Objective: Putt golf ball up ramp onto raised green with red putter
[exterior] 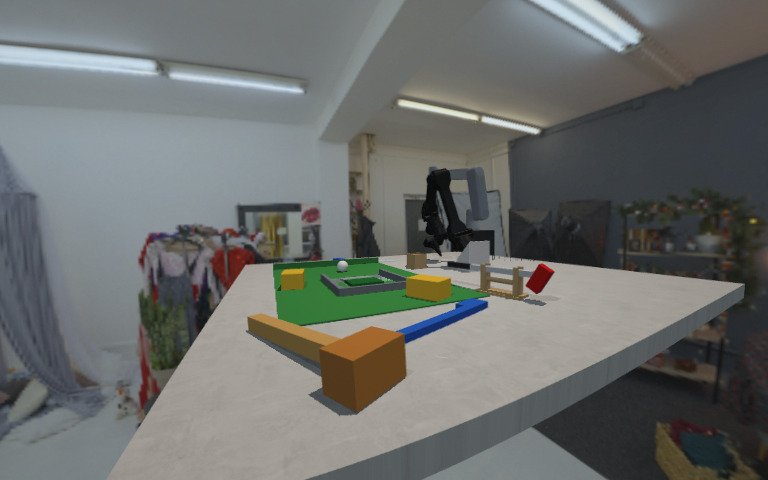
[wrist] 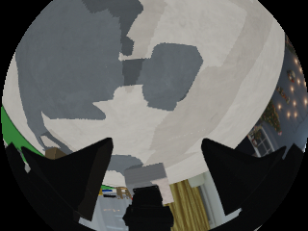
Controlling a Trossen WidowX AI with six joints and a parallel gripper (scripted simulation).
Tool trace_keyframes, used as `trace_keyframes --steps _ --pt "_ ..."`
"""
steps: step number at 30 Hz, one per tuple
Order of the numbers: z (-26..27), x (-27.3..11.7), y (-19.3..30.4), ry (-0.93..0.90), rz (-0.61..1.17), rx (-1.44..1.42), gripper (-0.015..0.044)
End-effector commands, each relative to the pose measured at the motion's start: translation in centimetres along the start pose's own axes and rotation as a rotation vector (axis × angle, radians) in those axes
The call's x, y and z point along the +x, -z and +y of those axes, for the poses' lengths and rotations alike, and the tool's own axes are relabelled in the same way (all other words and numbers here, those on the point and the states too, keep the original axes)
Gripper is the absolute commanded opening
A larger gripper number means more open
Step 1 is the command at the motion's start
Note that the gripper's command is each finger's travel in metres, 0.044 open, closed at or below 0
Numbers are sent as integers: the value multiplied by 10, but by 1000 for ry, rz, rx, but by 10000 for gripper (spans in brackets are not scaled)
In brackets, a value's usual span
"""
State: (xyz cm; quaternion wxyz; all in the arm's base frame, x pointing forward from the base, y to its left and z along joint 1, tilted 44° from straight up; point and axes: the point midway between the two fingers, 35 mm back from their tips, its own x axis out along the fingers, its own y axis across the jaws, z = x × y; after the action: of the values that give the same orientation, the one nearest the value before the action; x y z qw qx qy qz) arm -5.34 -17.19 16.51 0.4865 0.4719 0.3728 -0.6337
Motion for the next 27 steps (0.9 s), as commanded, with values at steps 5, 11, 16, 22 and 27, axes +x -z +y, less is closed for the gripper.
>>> trace_keyframes --steps 5,11,16,22,27 --pt "16 -1 -9 -14 -15 -128 440" --pt "72 -7 -24 -58 -69 -490 440" --pt "126 -16 -25 -106 -132 -799 440" --pt "196 -27 -4 -178 -210 -1171 440" --pt "251 -24 32 -221 -210 -1432 440"
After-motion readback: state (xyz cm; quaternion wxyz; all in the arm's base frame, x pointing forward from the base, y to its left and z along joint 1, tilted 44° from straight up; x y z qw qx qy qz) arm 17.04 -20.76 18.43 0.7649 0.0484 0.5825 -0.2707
